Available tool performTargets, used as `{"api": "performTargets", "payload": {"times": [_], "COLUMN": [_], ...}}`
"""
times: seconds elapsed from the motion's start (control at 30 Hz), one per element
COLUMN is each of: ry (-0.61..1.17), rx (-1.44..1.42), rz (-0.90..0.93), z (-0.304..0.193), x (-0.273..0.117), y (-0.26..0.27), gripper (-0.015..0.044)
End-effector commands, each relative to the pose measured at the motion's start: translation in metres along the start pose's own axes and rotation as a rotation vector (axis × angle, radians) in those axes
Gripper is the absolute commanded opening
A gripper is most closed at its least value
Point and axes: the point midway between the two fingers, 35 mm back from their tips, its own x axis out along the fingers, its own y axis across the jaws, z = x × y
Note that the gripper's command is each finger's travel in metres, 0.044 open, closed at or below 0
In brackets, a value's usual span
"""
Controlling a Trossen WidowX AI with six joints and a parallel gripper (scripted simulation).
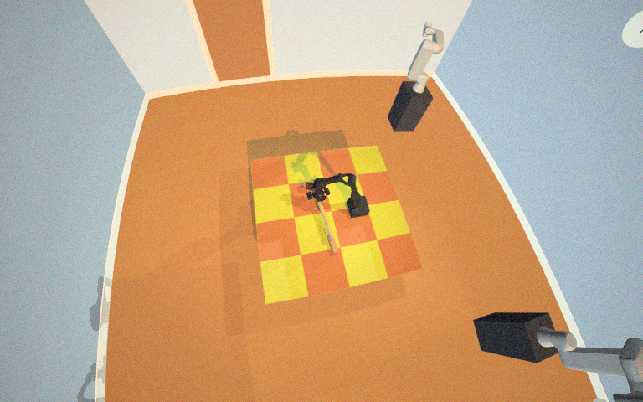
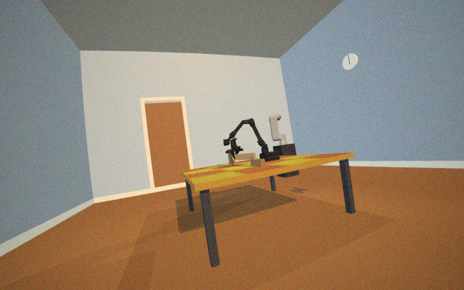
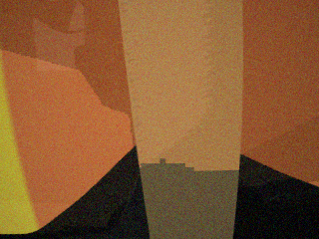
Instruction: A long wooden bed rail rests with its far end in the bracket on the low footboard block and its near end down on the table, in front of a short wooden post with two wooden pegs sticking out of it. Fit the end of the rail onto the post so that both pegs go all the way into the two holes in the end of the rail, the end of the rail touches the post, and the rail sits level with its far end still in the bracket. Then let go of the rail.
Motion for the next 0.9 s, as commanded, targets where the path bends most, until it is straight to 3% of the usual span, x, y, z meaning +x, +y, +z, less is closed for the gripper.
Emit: {"api": "performTargets", "payload": {"times": [0.0,0.87], "ry": [0.002,0.003], "rx": [-0.002,-0.002], "rz": [-0.007,-0.007], "z": [-0.0027,-0.0111], "x": [-0.0020,-0.0015], "y": [-0.0019,-0.0014], "gripper": [0.0000,0.0000]}}
